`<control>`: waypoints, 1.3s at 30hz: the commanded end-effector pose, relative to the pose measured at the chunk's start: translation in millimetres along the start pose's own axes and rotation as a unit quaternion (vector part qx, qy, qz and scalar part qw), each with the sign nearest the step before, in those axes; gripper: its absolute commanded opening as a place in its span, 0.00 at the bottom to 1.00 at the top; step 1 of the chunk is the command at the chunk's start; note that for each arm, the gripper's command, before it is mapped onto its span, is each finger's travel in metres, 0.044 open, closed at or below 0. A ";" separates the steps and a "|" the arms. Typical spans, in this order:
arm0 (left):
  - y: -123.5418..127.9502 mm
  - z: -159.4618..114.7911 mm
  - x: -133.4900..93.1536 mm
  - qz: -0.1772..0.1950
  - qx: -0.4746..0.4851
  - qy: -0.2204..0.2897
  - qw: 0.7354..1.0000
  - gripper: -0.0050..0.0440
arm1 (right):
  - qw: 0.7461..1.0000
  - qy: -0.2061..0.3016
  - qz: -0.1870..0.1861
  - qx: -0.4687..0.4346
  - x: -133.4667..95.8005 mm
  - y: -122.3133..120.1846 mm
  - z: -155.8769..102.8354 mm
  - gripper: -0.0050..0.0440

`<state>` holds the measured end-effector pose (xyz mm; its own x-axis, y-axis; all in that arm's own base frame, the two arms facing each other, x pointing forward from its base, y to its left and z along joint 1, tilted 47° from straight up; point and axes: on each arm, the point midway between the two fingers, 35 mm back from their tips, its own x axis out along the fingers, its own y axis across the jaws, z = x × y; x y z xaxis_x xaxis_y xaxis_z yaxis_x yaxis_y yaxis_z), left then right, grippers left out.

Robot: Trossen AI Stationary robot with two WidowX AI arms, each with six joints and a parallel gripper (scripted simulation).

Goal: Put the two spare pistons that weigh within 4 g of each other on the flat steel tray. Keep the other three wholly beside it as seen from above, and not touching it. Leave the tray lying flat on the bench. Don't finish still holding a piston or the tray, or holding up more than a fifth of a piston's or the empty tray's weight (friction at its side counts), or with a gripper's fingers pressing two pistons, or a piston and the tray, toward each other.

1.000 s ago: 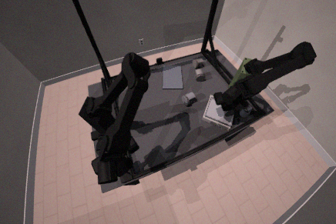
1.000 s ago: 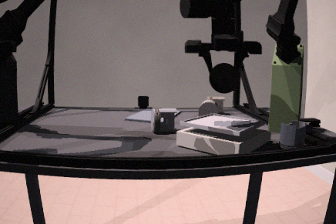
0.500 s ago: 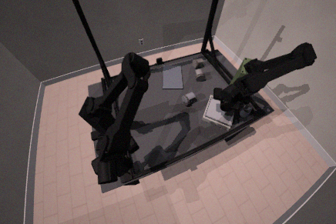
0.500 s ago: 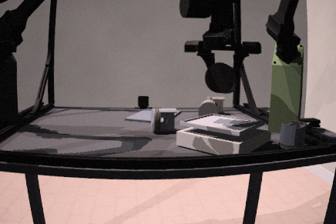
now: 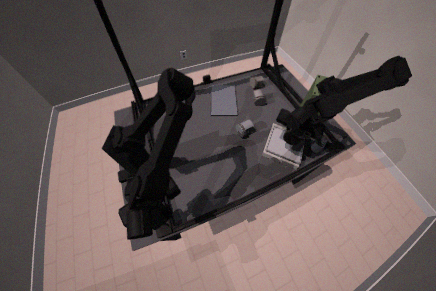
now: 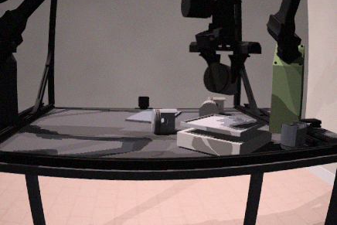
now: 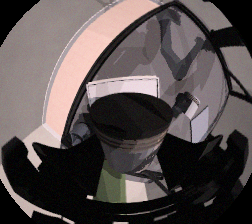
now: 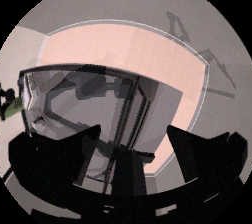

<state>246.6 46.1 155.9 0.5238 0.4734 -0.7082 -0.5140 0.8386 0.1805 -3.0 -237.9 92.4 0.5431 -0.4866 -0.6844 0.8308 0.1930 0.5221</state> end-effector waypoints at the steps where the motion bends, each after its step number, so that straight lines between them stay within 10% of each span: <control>1: -0.5 0.8 -2.0 0.000 0.055 -0.014 0.998 0.43 | 1.000 0.000 0.002 0.000 0.1 0.7 -0.1 1.00; 39: -130.8 -73.4 1.2 0.010 0.449 -0.019 0.893 0.43 | 1.000 0.000 0.002 0.000 0.1 0.7 -0.1 1.00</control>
<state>262.0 -72.8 82.4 0.5411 0.4898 -0.6836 0.1988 0.7153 0.6699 -3.0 -237.9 92.4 0.5431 -0.4866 -0.6843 0.8308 0.1930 0.5221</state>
